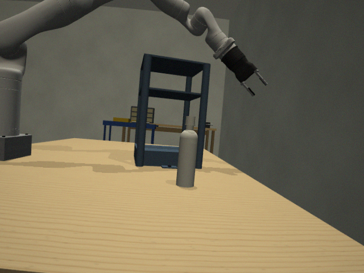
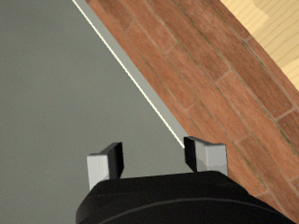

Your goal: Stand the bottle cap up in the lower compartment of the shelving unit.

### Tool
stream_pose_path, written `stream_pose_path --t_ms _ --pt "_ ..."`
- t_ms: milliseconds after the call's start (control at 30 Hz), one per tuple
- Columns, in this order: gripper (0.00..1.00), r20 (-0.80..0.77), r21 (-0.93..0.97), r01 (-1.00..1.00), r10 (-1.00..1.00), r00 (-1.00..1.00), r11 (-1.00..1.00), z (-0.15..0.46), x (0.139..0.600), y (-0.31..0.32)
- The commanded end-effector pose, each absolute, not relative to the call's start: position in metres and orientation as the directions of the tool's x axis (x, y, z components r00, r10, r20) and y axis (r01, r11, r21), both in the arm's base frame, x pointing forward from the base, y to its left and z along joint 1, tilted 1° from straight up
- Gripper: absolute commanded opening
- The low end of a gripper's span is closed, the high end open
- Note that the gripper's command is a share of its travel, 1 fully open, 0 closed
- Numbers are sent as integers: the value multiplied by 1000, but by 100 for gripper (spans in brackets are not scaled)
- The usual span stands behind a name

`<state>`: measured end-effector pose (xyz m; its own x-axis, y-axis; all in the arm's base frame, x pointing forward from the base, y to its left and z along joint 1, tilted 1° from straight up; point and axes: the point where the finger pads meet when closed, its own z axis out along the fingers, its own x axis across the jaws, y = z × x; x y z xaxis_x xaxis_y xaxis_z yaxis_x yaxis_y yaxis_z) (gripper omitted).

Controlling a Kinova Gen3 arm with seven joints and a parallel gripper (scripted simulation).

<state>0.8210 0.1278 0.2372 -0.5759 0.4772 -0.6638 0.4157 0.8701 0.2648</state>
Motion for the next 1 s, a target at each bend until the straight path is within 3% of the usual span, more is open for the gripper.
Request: stream_pose_path --t_ms 0,967 --pt "100 -660 265 427 485 -573 865 242 821 120" --pt "100 -613 260 512 550 -568 819 240 809 85"
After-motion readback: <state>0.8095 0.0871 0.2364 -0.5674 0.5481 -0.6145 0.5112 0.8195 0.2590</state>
